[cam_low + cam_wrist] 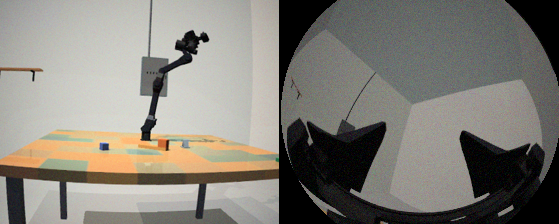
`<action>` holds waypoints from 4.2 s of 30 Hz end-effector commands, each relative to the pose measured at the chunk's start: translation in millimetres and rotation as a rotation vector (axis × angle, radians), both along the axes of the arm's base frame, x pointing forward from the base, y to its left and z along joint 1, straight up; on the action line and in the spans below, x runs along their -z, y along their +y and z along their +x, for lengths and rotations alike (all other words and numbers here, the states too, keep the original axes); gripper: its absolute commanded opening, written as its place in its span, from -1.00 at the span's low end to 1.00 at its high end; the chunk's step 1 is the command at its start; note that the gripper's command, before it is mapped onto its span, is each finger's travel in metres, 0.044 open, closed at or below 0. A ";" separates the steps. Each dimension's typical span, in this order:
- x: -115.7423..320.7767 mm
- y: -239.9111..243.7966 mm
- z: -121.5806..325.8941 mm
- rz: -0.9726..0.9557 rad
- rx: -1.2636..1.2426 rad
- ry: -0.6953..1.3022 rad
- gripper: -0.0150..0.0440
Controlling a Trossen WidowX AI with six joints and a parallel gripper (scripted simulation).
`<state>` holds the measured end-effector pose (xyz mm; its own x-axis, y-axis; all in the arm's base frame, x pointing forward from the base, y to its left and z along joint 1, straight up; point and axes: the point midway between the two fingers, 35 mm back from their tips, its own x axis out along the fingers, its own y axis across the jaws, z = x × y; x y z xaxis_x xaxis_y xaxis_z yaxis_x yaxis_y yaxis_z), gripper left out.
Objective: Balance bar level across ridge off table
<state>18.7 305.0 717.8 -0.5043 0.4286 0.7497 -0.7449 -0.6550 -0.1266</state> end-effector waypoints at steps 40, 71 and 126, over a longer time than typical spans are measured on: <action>222.2 36.2 348.1 -0.778 0.368 1.362 0.58; 484.5 -205.2 416.7 -0.501 0.698 2.850 0.58; 657.2 -326.1 325.4 0.063 0.858 3.566 0.58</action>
